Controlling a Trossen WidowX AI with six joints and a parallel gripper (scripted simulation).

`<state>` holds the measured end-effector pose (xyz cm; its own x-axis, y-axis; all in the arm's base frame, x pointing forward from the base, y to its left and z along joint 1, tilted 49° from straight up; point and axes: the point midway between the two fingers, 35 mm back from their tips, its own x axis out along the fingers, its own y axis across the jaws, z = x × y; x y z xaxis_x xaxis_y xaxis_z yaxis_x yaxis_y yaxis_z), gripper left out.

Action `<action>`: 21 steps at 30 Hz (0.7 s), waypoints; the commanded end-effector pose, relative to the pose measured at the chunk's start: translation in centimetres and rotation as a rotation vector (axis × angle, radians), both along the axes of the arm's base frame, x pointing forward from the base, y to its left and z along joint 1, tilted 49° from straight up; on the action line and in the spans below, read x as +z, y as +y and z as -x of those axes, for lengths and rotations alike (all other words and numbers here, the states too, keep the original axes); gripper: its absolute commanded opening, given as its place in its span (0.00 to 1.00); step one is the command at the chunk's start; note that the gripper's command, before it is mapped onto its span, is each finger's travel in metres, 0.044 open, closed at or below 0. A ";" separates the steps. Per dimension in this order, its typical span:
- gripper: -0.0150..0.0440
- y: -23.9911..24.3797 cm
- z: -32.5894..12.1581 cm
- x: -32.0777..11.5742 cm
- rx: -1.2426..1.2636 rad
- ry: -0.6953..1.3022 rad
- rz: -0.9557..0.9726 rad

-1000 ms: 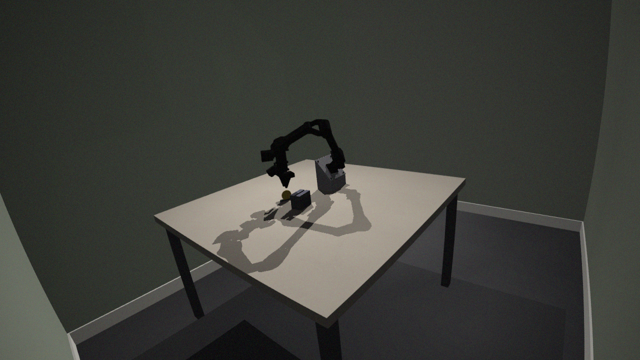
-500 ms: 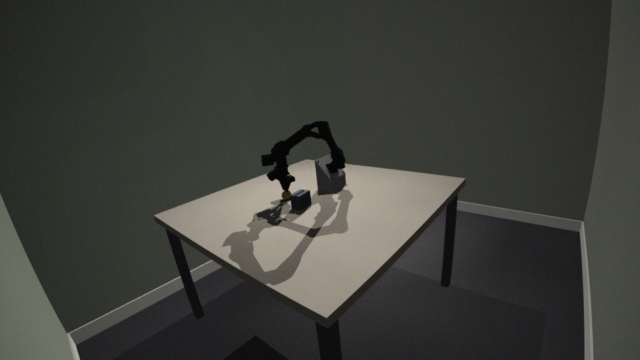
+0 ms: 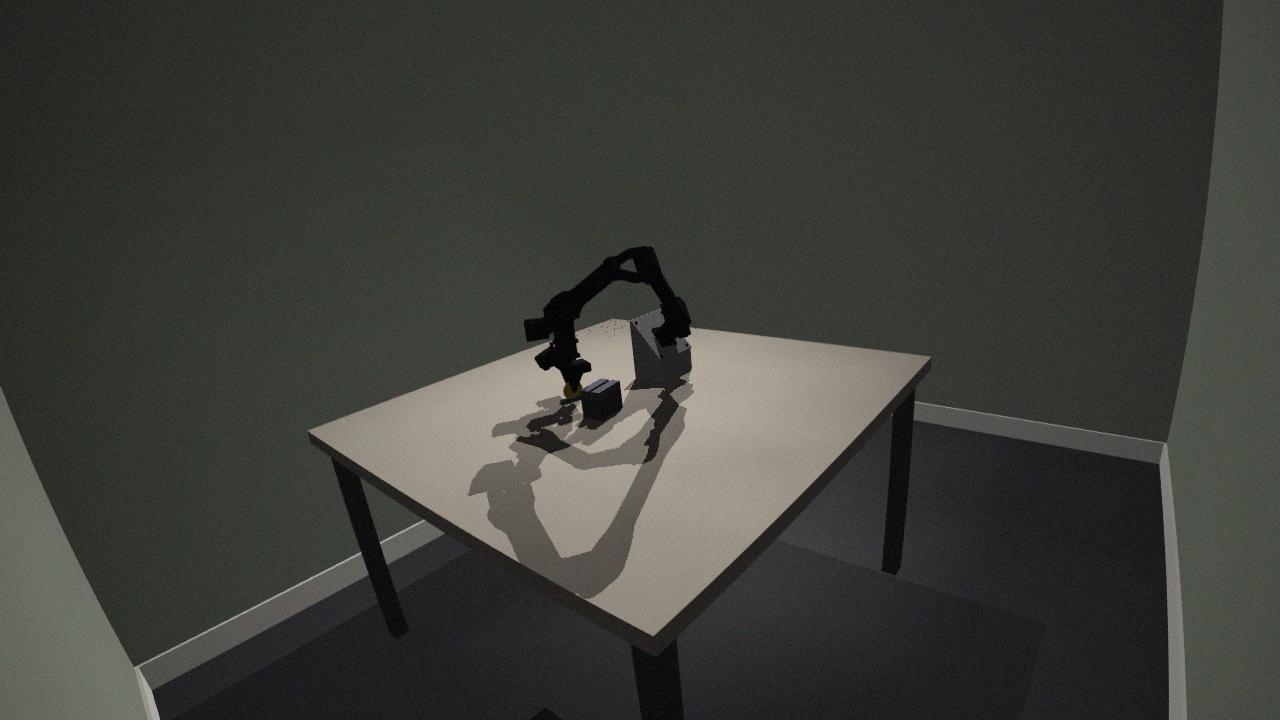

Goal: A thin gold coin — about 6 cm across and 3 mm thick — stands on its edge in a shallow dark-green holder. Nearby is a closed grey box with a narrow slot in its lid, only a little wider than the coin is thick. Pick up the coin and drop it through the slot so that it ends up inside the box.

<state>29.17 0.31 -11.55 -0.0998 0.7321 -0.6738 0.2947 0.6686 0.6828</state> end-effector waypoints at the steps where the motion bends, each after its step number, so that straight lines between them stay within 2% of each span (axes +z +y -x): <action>1: 0.53 0.6 0.2 -0.5 -0.004 0.004 -0.005; 10: 0.53 1.4 0.4 -1.2 -0.004 0.004 -0.007; 16: 0.26 1.4 0.4 -1.2 -0.004 0.004 -0.007; 21: 0.25 1.4 0.4 -1.2 -0.004 0.004 -0.007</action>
